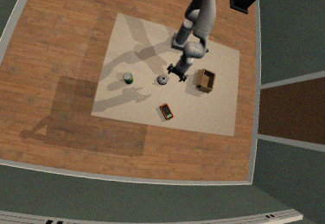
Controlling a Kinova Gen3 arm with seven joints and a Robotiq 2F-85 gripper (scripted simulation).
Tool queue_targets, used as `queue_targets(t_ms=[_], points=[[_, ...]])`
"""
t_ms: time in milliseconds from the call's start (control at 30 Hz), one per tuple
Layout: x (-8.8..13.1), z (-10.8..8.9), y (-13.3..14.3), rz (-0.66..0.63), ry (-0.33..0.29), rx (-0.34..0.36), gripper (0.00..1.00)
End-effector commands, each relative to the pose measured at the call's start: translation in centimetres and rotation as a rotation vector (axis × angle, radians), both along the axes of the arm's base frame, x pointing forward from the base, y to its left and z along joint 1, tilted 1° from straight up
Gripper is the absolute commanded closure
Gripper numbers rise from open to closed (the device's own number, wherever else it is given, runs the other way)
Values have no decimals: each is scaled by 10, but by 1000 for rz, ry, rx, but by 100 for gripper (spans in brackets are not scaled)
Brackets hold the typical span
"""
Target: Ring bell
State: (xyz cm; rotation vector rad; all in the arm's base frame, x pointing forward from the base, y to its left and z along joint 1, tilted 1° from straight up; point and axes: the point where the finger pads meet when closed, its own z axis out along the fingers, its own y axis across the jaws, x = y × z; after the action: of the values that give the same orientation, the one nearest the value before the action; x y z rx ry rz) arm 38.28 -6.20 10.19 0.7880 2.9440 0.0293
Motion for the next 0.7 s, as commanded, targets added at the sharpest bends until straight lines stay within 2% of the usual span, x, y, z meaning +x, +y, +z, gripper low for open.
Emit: queue_targets(t_ms=[0, 367, 667], points=[[-3, -5, -28, -29, 47, 4, 0], [-10, -7, -54, -52, 105, -1, 0], [-12, -8, -60, -53, 117, -2, 0]])
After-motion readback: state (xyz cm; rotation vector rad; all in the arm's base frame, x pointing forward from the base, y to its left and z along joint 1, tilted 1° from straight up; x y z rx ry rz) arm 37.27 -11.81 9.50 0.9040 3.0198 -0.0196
